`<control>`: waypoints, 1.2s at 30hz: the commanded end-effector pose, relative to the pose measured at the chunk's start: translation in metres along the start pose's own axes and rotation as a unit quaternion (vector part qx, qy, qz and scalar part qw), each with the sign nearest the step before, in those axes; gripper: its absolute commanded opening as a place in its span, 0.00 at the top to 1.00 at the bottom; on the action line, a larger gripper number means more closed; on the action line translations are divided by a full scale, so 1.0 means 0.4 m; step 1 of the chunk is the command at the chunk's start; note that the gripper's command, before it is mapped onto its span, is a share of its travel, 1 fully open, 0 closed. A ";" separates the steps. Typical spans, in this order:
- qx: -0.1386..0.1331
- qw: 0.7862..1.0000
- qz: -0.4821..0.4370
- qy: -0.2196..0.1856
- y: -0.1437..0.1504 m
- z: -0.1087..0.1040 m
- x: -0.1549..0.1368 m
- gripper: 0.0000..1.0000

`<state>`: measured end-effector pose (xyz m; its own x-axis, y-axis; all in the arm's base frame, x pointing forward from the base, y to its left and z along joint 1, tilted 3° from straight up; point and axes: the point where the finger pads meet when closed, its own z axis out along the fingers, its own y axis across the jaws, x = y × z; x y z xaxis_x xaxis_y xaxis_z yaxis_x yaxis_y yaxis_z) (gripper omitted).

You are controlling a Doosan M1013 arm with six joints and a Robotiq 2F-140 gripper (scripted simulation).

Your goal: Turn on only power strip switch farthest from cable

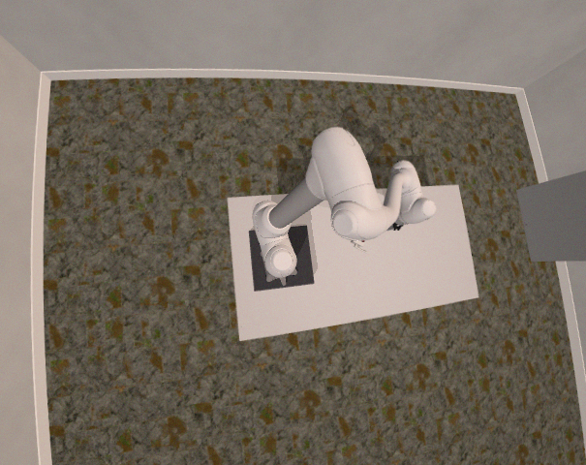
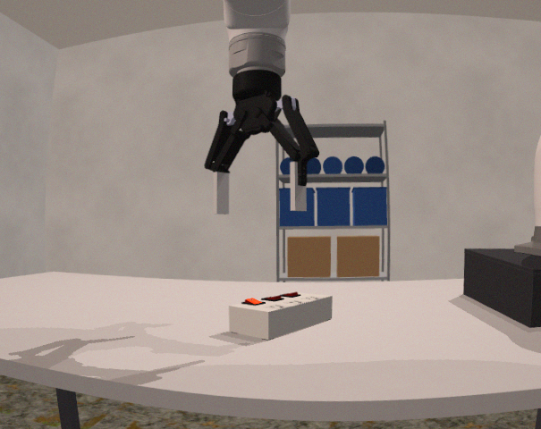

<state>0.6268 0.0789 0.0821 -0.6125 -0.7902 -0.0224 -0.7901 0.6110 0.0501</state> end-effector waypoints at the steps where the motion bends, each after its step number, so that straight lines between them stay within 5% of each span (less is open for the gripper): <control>1: 0.000 1.000 0.000 0.000 0.000 -0.023 0.000 0.00; 36: 0.000 1.000 0.000 0.000 0.000 -0.036 0.000 0.00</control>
<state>0.6271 0.0782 0.0964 -0.6125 -0.7902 -0.0222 -0.7901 0.6110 0.0503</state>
